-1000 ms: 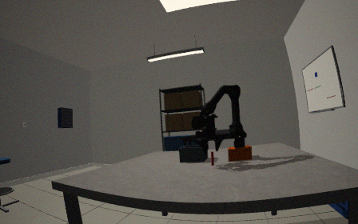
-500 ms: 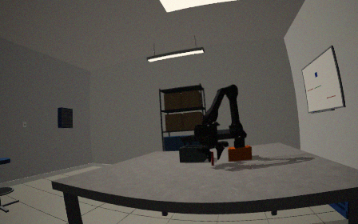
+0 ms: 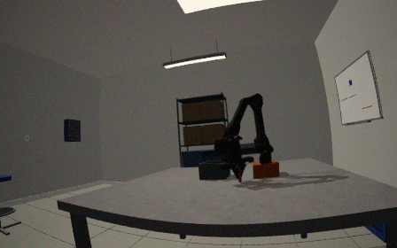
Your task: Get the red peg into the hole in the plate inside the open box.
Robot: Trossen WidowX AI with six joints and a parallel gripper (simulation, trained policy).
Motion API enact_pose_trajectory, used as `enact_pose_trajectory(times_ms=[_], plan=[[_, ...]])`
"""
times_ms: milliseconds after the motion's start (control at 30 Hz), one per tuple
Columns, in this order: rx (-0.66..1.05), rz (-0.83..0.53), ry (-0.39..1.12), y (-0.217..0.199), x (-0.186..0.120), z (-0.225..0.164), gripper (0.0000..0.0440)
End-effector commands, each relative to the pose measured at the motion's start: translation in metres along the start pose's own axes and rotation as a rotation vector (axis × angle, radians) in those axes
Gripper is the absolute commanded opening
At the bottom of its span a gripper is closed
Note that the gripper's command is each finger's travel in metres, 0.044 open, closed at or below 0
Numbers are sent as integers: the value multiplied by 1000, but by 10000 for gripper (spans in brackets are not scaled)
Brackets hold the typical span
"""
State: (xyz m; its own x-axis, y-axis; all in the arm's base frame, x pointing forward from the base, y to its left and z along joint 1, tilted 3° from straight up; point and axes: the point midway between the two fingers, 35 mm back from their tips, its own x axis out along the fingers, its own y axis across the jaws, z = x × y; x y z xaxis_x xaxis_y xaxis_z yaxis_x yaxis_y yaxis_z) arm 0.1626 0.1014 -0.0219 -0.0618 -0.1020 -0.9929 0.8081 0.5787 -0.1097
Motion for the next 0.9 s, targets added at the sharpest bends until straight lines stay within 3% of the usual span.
enact_pose_trajectory(times_ms=[0, 867], plan=[[-21, 26, -36, 1, -10, 8, 0], [-155, 112, -227, 3, -97, 63, 0]])
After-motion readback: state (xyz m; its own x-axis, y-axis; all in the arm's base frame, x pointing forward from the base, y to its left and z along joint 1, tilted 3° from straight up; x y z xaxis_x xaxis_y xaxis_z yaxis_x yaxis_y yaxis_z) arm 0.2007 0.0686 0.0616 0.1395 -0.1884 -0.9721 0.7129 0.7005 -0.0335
